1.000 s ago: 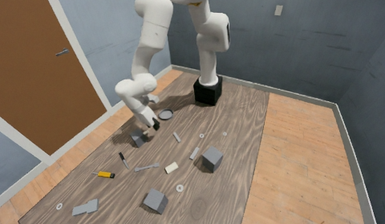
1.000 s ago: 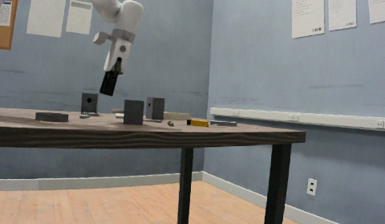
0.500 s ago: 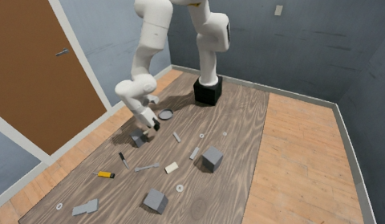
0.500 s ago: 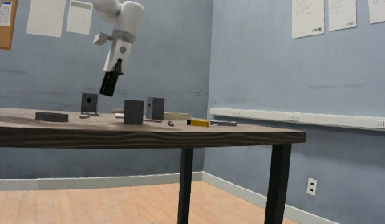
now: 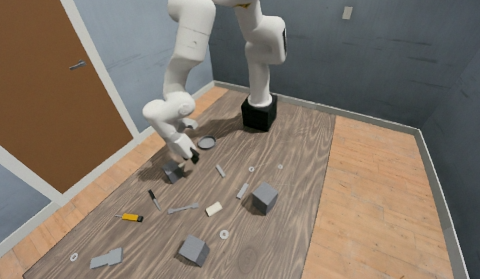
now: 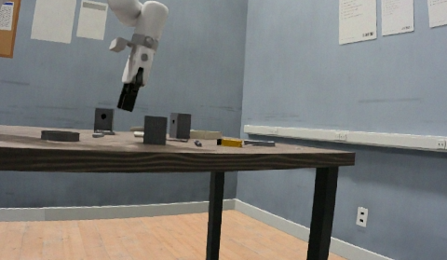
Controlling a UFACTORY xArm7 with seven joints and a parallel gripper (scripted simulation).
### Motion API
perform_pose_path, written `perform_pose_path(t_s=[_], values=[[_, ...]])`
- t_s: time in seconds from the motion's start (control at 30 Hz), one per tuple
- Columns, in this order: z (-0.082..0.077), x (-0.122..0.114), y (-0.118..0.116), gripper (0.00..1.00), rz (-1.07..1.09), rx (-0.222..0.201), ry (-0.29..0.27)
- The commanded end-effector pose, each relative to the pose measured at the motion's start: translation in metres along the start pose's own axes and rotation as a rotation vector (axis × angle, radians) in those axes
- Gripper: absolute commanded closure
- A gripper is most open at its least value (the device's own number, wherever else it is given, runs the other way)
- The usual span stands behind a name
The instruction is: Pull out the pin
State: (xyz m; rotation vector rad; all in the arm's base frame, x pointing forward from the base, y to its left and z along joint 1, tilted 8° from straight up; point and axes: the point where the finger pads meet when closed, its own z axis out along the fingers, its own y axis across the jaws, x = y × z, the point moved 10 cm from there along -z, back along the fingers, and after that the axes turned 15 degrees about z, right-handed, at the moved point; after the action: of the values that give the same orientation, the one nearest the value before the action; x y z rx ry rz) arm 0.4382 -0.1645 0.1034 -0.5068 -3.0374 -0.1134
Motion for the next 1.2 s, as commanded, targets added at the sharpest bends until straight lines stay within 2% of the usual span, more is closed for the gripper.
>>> perform_pose_path(t_s=[0.0,1.17], values=[[-0.004,-0.003,0.002,0.53,-0.008,-0.001,-0.012],[-0.023,-0.013,0.010,0.53,-0.046,0.000,-0.067]])
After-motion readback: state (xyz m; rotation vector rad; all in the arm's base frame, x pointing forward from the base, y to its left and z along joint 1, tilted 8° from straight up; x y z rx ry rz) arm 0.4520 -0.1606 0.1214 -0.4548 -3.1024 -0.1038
